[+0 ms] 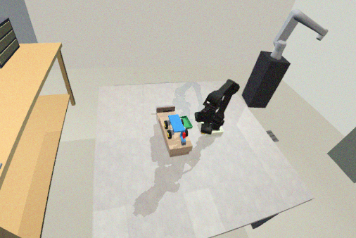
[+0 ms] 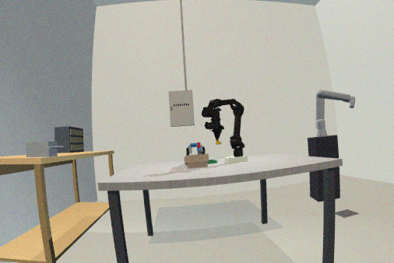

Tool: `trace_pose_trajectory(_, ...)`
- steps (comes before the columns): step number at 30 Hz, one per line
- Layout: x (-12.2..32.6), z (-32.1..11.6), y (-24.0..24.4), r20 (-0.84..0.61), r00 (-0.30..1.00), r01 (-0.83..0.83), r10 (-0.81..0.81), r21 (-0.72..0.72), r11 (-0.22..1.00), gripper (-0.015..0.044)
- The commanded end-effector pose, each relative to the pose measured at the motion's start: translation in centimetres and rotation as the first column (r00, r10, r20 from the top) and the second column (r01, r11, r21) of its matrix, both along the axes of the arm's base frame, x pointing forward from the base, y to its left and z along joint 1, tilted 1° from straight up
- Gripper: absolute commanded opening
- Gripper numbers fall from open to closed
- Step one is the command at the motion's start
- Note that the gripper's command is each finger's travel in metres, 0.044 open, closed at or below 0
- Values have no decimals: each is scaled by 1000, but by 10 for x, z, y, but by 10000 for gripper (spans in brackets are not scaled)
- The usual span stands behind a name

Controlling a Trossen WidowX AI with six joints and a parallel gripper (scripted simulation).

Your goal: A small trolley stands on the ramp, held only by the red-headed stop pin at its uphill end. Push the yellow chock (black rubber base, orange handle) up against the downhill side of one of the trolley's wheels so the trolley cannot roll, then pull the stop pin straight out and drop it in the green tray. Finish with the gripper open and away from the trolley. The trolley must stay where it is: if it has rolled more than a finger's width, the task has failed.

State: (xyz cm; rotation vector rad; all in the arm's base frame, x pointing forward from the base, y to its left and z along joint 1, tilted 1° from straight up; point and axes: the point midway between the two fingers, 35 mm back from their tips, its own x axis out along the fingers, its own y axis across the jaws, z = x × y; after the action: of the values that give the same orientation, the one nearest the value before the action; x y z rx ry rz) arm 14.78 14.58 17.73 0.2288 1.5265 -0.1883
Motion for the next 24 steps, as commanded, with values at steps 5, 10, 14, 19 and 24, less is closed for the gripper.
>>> trace_pose_trajectory(5, 0, 0, 0, -4, 963, 269, -268, 6, 963, 0)
trace_pose_trajectory(10, 1, 0, 0, -9, 903, 429, -429, 10, 903, 0)
trace_pose_trajectory(14, 1, 0, 0, -14, 836, 549, -549, 13, 836, 0)
trace_pose_trajectory(19, 1, 0, 0, -19, 730, 684, -683, 15, 730, 0)
trace_pose_trajectory(24, 1, 0, 0, -25, 602, 798, -798, 16, 602, 0)
